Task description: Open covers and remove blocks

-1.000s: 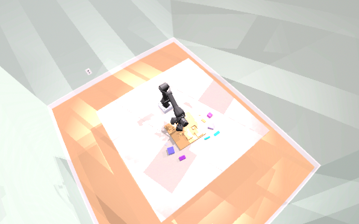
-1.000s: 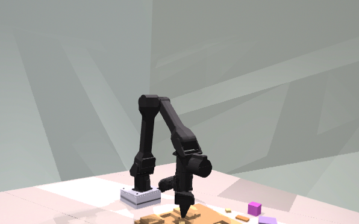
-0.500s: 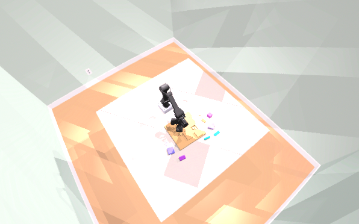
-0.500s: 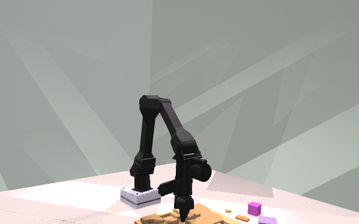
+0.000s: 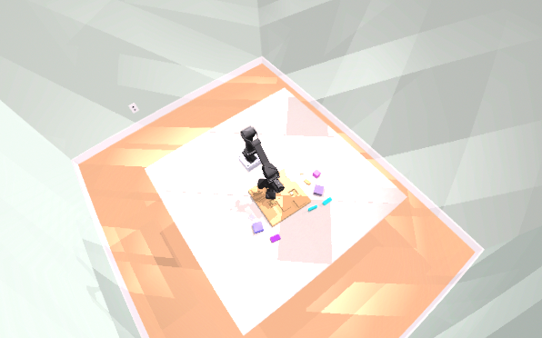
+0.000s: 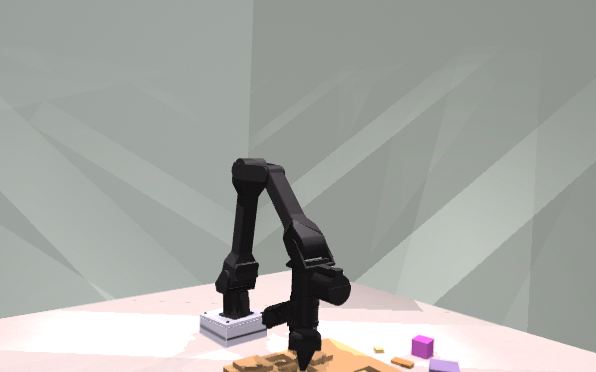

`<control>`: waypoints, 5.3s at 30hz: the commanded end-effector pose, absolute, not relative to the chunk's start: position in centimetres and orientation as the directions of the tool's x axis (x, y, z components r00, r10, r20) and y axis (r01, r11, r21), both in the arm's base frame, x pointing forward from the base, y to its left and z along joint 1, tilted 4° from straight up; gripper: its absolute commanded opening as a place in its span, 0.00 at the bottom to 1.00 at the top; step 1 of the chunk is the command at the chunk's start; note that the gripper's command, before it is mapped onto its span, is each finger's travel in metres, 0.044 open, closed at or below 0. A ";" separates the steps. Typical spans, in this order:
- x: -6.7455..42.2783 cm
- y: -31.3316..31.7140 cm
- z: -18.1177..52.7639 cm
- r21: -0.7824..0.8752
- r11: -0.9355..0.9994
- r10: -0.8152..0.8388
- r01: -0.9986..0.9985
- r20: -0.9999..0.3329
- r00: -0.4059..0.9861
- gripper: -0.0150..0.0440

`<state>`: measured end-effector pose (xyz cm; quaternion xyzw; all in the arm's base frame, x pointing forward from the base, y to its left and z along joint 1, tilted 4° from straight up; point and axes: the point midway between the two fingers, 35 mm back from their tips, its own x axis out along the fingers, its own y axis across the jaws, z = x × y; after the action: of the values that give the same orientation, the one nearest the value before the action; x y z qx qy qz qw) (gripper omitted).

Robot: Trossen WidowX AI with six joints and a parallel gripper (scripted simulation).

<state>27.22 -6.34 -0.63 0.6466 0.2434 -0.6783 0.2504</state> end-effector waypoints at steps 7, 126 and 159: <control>27.0 -6.4 -1.4 -0.008 -0.755 -0.027 0.655 -0.999 -0.043 0.50; 29.2 7.4 7.8 -0.012 -0.755 -0.015 0.656 -0.999 -0.036 0.39; 25.4 19.1 7.6 -0.023 -0.755 -0.008 0.656 -0.999 -0.044 0.39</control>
<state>25.61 18.45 7.50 0.6456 0.2514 -0.6772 0.2480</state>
